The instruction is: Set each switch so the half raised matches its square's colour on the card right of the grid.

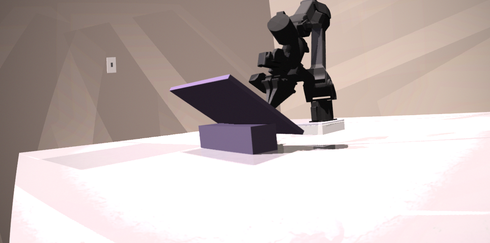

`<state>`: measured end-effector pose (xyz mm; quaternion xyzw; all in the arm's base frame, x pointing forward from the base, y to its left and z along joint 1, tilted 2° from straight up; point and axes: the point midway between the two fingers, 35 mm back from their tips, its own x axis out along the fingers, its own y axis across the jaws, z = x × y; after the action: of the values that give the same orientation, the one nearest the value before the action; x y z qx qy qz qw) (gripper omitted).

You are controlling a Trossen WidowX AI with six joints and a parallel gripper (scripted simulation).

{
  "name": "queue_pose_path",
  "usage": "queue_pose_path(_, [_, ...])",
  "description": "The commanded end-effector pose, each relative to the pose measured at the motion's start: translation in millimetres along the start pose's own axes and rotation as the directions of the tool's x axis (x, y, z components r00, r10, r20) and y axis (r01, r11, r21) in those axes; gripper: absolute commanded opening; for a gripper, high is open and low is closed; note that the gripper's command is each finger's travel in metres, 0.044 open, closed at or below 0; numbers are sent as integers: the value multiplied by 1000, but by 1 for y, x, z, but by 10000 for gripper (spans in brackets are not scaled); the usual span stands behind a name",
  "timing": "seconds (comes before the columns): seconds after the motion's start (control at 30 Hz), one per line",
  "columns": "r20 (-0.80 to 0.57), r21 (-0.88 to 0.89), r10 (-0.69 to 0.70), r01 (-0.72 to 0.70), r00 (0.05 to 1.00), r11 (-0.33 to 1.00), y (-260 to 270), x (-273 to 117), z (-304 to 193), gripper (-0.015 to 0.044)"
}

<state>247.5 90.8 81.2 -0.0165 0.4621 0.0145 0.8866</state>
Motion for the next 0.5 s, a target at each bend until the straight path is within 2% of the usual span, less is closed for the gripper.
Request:
queue_pose_path(0.0, [-3,-5,6,-6,1000,1000,1,1,-1,0])
queue_pose_path(0.47, [-3,-5,6,-6,1000,1000,1,3,-1,0])
